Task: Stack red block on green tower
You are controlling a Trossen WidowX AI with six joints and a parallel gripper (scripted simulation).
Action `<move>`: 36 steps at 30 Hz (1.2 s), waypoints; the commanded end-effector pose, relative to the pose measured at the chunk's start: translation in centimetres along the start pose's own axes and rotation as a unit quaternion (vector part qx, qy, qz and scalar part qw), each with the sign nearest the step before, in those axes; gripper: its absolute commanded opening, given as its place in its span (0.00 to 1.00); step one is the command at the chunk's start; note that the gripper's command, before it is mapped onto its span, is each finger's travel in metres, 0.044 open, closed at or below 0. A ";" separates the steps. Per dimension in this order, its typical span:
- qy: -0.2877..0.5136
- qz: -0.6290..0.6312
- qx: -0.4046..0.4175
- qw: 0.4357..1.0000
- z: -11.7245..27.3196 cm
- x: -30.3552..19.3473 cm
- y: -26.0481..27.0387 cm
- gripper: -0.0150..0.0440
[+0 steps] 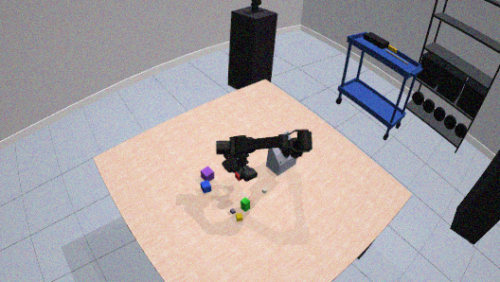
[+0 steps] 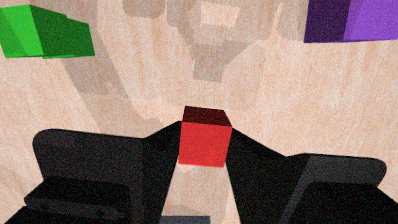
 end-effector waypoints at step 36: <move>0.000 0.004 -0.005 1.000 6.4 7.2 9.8 0.25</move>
Point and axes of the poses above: the point midway between the two fingers, 35 mm back from their tips, its own z axis back along the fingers, its own y axis across the jaws, x = y × z, the point moved 10 cm from there along z, back along the fingers, and after that the axes turned 12 degrees about z, right-handed, at the moved point
